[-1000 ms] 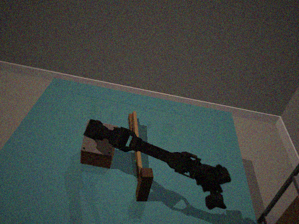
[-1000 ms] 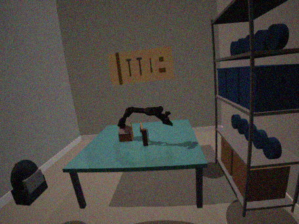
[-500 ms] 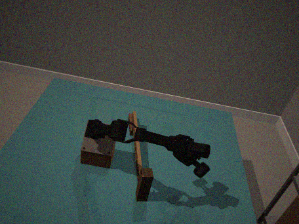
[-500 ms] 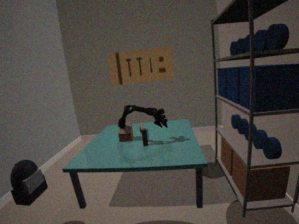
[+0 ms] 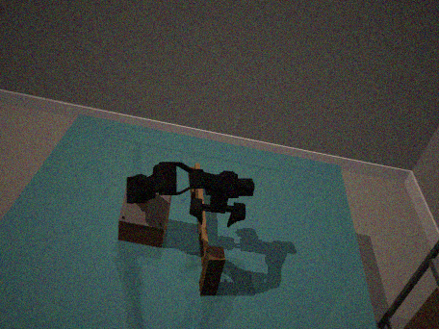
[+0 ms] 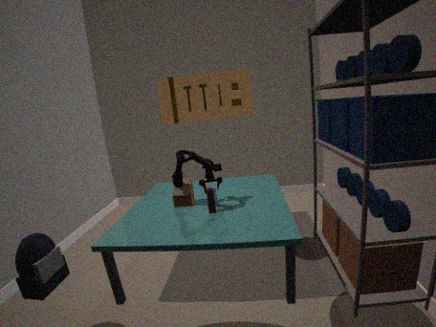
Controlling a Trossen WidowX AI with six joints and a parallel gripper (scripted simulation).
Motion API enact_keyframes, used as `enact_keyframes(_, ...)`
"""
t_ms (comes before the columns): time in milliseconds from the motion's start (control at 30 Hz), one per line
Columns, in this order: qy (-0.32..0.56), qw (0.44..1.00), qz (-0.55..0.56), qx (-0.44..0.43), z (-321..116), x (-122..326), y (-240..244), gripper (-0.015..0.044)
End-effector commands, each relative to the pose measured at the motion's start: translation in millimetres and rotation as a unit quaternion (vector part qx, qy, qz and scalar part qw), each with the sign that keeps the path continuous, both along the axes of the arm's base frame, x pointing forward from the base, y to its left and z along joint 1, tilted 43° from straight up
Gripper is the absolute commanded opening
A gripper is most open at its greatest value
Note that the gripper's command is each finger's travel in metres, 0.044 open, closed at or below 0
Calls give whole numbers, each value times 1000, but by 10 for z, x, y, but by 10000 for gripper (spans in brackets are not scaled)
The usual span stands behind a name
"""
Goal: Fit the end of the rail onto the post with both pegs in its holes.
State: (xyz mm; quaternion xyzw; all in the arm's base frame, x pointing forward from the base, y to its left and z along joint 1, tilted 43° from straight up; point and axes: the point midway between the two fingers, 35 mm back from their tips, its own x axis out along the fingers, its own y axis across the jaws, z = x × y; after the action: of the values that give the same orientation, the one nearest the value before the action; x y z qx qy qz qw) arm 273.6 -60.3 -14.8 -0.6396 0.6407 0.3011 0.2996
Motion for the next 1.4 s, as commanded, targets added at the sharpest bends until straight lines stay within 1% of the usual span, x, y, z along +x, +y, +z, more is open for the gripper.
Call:
enact_keyframes(0, 63, 997, 41, -24, -53, -321, 8, 440)
enact_keyframes(1367, 68, 996, 42, -25, -496, -354, -389, 440)
